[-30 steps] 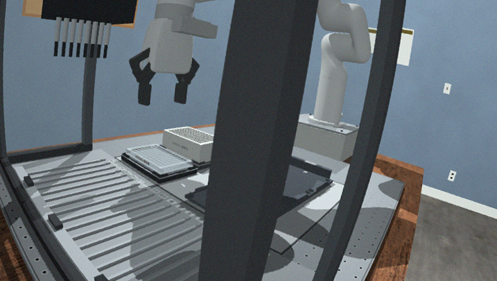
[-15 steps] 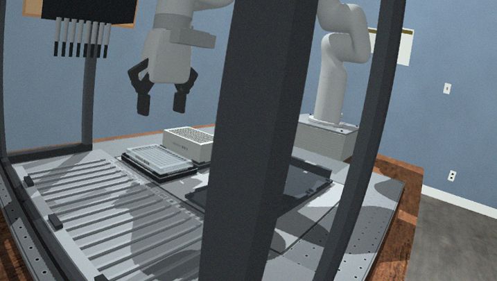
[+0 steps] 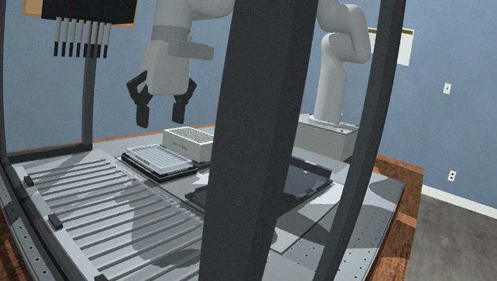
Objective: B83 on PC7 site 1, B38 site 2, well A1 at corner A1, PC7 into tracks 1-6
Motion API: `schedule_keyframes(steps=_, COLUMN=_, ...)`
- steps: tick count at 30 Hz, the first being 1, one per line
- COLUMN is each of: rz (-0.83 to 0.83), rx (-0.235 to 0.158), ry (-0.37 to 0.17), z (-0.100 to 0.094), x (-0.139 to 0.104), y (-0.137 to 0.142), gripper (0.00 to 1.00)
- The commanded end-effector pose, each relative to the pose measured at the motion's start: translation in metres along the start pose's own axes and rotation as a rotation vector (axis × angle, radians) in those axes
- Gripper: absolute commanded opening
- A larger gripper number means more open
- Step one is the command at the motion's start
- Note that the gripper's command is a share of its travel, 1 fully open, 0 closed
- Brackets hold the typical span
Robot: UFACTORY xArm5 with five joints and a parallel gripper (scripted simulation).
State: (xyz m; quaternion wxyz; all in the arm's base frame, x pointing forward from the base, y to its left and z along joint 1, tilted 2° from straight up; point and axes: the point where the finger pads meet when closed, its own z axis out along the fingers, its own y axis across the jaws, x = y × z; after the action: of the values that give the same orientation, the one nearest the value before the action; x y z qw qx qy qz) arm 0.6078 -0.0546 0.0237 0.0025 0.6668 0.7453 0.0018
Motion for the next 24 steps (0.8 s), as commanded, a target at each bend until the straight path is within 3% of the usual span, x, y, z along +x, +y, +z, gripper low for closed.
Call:
schedule_keyframes(steps=1, rz=0.0, rx=0.0, ry=-0.027, z=0.004, x=0.0, y=0.002, gripper=1.0)
schedule_keyframes(steps=24, rz=0.0, rx=0.0, ry=-0.027, z=0.039, x=-0.001, y=0.002, gripper=1.0)
